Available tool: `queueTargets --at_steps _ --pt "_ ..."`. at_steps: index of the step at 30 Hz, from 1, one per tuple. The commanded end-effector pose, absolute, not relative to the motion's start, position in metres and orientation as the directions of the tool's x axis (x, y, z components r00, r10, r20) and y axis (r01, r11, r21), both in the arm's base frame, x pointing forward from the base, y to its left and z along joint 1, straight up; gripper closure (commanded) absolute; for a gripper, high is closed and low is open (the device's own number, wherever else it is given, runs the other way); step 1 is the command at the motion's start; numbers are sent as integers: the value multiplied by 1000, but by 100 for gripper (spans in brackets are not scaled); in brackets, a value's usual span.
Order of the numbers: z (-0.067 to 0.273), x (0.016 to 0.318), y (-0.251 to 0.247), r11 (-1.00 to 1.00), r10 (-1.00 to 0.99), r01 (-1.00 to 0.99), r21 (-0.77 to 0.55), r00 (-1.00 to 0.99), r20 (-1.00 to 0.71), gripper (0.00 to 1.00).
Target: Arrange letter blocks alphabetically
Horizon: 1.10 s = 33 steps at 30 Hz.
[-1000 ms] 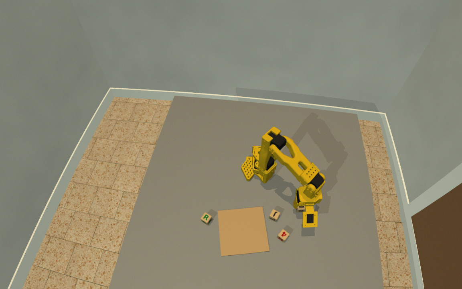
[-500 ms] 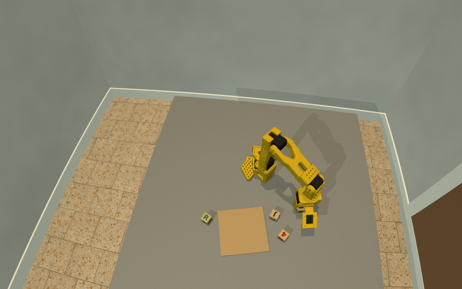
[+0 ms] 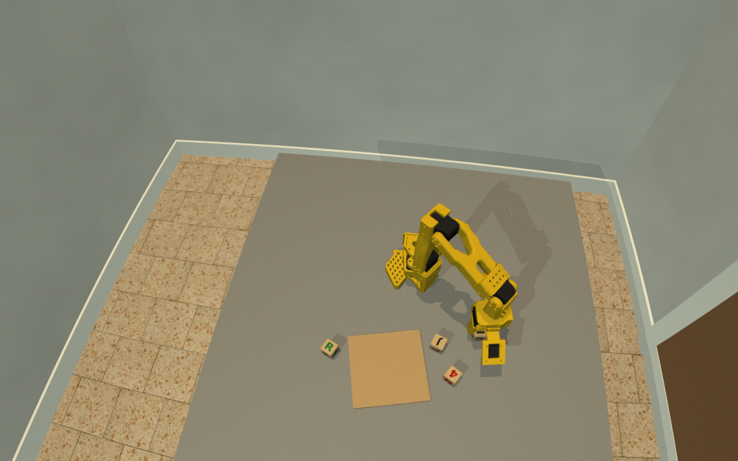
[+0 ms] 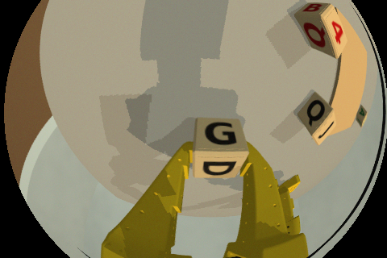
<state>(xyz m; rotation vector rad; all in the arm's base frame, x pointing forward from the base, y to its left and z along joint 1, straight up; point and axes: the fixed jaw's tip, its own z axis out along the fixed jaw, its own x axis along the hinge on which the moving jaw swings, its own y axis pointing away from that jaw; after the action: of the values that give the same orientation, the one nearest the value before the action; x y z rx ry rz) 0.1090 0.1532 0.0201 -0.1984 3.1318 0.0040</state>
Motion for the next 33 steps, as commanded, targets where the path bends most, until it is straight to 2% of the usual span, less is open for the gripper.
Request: queueTargets --at_steps 1,21,33 --pt "27 113 160 991 -126 -128 42 -991 -41 100" --pt "23 113 160 991 -126 -128 42 -991 -41 100" --pt "23 113 160 991 -126 -128 42 -991 -41 86"
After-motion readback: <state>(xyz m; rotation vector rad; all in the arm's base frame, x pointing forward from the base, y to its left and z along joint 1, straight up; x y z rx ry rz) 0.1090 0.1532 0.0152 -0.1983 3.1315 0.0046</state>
